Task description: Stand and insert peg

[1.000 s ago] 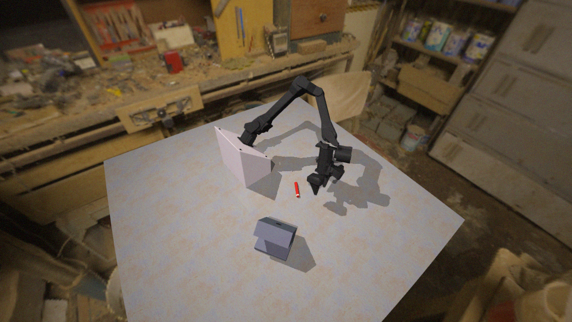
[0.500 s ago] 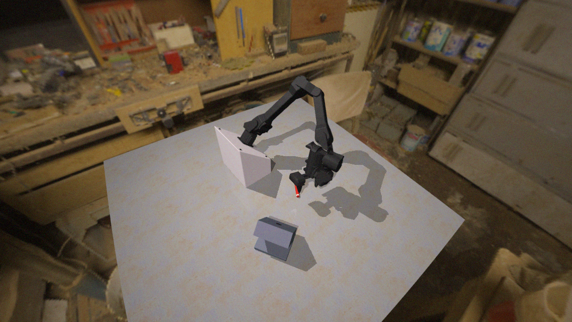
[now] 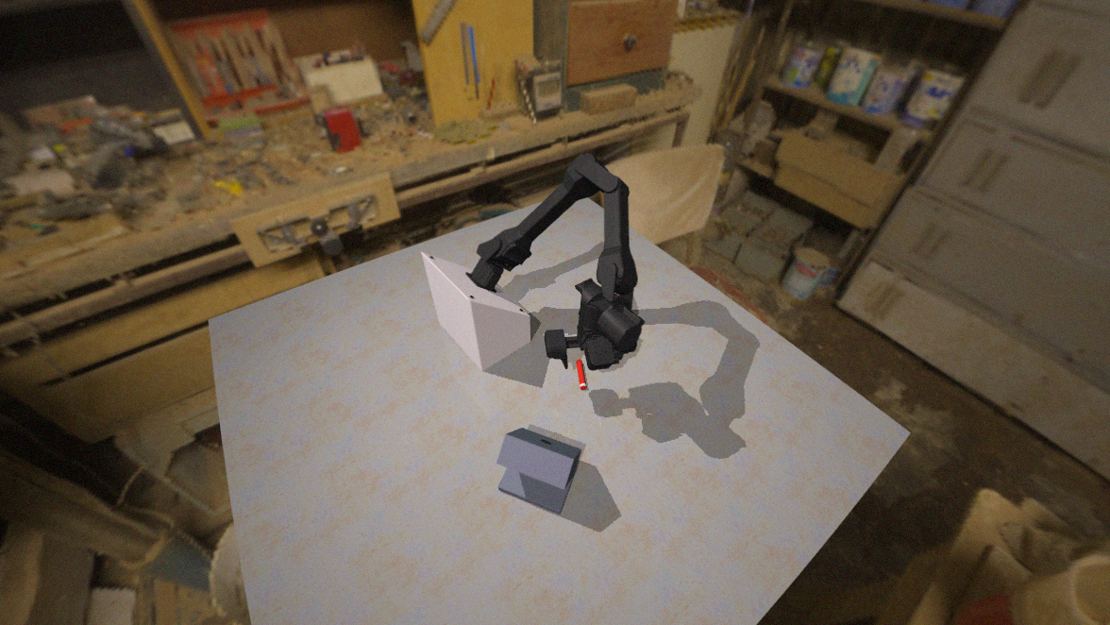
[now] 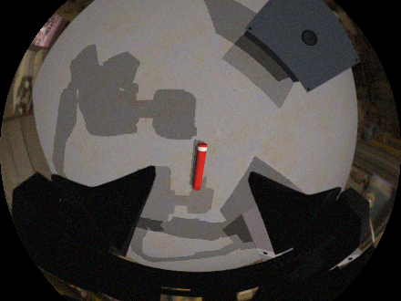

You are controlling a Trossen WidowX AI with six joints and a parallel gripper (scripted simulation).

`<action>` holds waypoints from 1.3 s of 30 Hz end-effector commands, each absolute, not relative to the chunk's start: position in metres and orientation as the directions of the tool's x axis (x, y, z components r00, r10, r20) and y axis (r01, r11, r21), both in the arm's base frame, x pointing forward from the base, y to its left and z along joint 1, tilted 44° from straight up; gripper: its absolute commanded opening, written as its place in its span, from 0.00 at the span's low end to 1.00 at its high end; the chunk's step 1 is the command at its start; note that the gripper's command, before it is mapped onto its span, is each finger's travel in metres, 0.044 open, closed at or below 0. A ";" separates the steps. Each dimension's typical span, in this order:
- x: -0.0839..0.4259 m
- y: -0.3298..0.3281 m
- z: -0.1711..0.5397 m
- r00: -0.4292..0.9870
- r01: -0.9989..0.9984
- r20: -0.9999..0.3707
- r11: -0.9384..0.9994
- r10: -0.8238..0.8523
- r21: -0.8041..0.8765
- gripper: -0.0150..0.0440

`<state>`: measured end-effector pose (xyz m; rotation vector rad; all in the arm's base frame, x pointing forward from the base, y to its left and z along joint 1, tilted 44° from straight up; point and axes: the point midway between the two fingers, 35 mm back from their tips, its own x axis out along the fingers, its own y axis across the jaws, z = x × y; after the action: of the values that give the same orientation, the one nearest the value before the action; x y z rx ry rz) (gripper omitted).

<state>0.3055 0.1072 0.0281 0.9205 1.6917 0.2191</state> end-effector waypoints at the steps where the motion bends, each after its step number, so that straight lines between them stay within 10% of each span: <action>1: 0.301 0.108 0.025 -0.071 0.492 -0.726 0.657 0.684 0.571 1.00; 39: 0.299 0.144 -0.014 -0.072 0.492 -0.727 0.658 0.683 0.570 1.00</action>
<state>0.3036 0.1403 -0.0074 0.9496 1.7018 0.2109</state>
